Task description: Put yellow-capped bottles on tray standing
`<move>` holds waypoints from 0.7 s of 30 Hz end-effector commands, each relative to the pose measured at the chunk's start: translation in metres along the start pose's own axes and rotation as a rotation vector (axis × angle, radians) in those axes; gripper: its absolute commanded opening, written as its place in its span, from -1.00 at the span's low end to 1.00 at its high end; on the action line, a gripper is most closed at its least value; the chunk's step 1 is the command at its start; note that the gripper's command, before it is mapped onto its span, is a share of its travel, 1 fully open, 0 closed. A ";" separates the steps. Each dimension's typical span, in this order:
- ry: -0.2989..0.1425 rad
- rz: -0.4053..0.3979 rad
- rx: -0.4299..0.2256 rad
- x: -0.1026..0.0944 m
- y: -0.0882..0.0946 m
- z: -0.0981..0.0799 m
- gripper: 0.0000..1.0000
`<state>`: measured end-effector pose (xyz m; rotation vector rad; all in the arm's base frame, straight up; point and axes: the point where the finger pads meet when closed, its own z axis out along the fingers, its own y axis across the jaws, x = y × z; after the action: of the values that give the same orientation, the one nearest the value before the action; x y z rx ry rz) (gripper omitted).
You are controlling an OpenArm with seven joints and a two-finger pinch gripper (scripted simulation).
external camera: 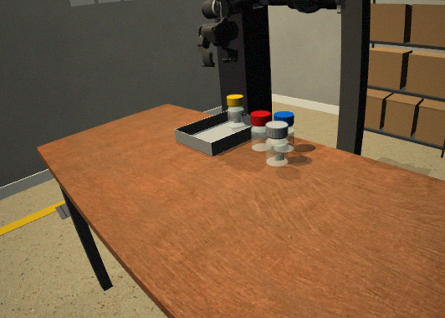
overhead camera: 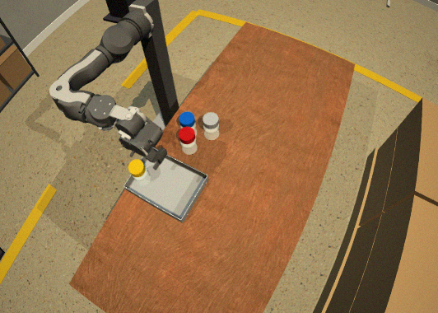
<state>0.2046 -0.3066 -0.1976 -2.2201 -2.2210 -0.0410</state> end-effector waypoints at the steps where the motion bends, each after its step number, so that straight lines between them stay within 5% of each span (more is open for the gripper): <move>1: -0.005 0.001 0.011 0.000 0.001 -0.003 0.03; 21: -0.003 -0.001 0.006 0.004 0.013 -0.010 0.03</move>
<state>0.2173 -0.3030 -0.1884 -2.2156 -2.2186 -0.0267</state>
